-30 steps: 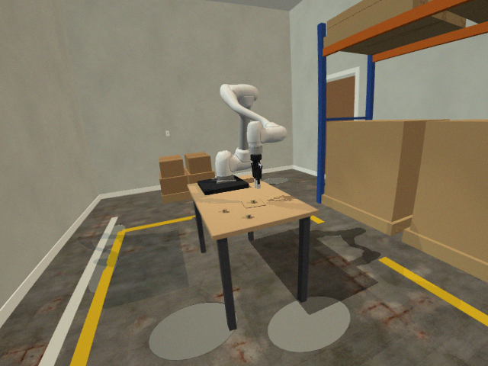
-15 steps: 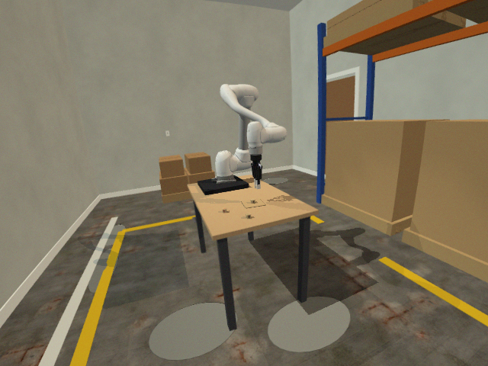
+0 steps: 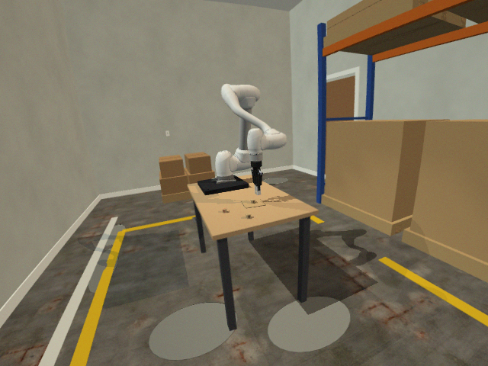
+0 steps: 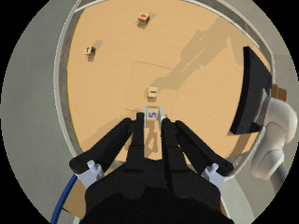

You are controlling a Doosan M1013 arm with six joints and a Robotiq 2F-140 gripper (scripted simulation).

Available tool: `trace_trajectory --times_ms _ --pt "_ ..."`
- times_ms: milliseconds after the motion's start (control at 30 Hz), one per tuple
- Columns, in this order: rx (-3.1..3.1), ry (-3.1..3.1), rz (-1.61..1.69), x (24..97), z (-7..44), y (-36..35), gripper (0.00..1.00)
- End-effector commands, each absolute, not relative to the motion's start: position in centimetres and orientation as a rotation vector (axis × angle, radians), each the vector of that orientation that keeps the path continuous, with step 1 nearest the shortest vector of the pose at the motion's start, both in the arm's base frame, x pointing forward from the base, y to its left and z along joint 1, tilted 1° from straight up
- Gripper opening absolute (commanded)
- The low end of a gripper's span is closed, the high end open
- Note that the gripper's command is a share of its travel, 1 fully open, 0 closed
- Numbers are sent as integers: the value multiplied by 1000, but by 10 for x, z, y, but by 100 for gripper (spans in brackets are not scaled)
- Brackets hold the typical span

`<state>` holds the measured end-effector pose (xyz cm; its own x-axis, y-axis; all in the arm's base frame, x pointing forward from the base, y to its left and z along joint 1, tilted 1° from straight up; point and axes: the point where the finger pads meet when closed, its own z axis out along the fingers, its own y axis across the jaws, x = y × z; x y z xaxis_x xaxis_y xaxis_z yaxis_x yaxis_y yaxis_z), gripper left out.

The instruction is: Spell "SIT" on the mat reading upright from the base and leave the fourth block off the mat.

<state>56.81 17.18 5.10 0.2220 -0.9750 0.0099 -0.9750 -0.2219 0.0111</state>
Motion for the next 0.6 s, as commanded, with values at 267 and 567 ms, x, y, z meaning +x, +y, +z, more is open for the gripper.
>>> trace_trajectory --times_ms 267,567 --pt "2444 -1950 1 568 10 171 13" --pt "2444 -1950 1 568 1 171 13"
